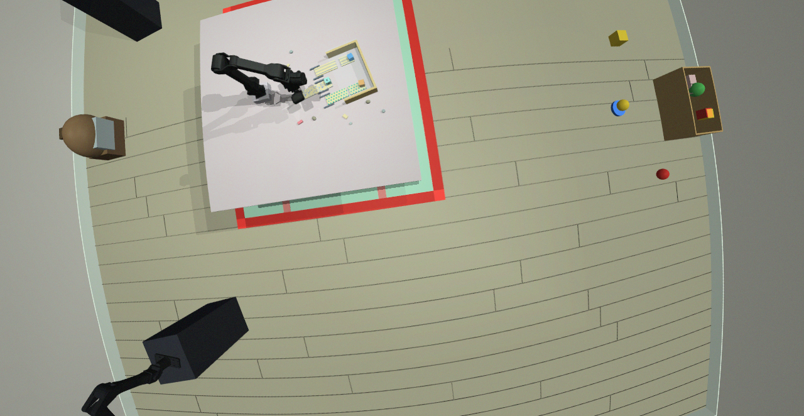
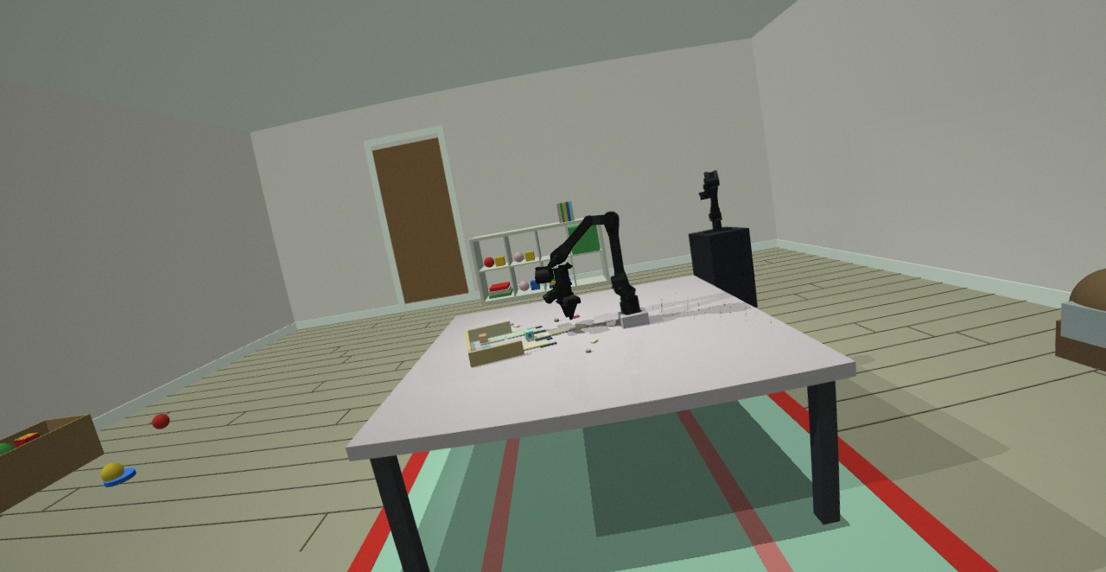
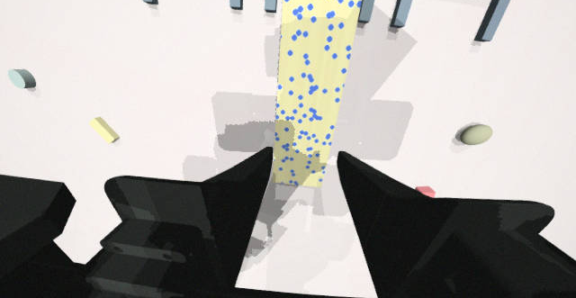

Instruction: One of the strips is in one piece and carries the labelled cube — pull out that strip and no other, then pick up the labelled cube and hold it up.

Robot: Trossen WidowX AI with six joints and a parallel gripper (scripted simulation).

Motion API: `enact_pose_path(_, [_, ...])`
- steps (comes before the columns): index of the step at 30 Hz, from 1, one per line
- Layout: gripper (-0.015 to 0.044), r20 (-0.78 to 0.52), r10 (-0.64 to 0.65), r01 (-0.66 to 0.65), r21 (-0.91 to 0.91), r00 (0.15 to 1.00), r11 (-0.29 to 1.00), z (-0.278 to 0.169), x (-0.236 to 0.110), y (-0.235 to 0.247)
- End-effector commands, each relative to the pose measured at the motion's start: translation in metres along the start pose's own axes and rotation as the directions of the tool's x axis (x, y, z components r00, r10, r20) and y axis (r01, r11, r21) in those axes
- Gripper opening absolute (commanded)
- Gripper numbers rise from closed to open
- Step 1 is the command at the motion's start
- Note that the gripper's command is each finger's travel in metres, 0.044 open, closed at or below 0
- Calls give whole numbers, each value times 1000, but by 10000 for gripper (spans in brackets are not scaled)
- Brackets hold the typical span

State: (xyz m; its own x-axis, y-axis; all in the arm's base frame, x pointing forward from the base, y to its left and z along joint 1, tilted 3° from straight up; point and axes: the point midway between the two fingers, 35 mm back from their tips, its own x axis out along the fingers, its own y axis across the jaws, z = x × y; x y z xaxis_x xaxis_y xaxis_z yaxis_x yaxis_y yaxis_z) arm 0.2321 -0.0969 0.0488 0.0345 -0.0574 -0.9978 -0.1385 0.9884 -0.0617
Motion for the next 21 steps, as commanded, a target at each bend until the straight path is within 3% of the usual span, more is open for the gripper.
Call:
enact_pose_path(1, [341,0,-4,4,0,1000,1000,15,-2,-1])
enact_pose_path(5, [440,1,-4,4,0,1000,1000,29,-4,-1])
enact_pose_path(21, [440,5,-4,4,0,1000,1000,84,-10,-1])
